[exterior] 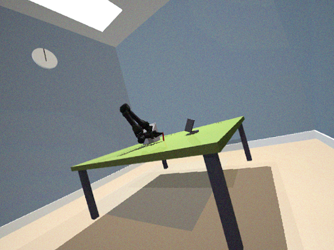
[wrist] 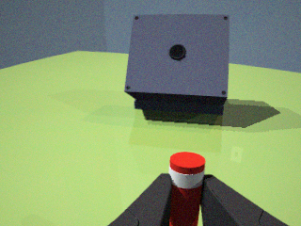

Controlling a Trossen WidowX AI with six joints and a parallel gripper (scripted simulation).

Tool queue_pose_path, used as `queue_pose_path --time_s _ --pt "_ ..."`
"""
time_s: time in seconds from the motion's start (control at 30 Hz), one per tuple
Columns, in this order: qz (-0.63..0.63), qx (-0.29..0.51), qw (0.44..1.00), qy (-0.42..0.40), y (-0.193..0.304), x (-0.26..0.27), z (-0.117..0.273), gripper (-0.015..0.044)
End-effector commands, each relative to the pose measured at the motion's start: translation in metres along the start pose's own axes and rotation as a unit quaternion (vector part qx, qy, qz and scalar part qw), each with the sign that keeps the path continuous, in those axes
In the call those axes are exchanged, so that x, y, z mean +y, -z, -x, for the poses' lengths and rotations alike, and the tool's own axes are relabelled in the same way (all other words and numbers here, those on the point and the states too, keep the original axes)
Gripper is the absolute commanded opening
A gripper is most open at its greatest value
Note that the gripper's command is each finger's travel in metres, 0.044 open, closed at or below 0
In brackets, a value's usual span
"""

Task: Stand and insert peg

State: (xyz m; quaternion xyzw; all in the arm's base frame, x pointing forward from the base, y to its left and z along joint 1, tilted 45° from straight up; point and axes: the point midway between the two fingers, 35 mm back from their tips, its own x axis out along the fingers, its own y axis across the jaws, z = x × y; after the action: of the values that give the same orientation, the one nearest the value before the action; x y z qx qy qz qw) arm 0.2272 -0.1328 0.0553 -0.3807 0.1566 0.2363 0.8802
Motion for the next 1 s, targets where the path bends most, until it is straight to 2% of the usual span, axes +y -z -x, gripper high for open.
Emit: queue_pose_path --time_s 0.0,0.97 --pt "0.0 0.0 1.0 0.0 0.0013 0.0002 0.0011 0.005" --pt "-0.003 -0.013 1.0 0.0 0.0028 0.0015 0.0042 0.005"
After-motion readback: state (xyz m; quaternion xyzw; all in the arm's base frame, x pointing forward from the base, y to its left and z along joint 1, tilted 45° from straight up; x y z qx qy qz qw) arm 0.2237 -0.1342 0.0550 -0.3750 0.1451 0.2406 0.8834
